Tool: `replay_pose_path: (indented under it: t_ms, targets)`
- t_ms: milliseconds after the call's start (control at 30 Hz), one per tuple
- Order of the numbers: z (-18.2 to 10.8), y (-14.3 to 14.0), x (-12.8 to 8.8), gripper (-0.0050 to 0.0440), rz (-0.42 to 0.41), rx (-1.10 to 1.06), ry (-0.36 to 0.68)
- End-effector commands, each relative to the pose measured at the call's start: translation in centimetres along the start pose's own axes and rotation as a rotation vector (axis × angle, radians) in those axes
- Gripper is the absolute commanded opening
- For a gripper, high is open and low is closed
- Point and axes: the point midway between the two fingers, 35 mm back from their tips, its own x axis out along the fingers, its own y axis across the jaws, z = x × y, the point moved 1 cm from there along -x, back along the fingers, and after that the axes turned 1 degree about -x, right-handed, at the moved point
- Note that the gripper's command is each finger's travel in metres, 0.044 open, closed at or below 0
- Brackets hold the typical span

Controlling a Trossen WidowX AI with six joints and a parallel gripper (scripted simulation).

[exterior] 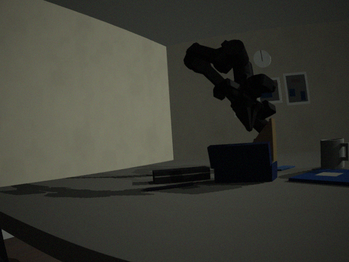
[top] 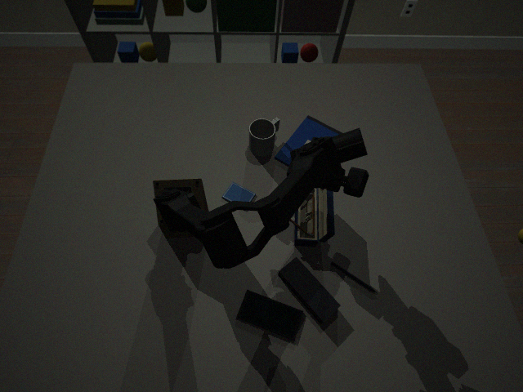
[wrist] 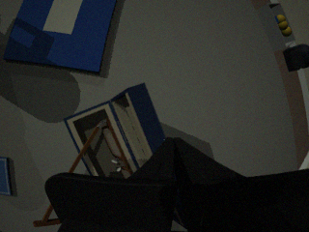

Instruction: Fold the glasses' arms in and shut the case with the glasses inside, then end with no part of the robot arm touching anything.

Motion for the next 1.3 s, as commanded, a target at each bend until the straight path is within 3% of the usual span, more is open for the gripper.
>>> replay_pose_path:
  t_ms: [0, 200, 267, 500, 633, 767, 1267]
  targets:
    - [-3.2, 0.6, -0.4, 0.0, 0.073, -0.058, 0.062]
    - [-8.4, 2.1, -1.5, 0.0, 0.218, -0.166, 0.157]
    - [-8.4, 2.1, -1.5, 0.0, 0.218, -0.166, 0.157]
    - [-13.9, 3.8, -3.5, 0.0, 0.38, -0.277, 0.24]
    - [-14.1, 3.9, -3.3, 0.0, 0.385, -0.28, 0.242]
    - [-15.4, 5.4, 0.7, 0.0, 0.385, -0.28, 0.242]
    - [-15.0, 5.7, 1.1, 0.0, 0.385, -0.28, 0.242]
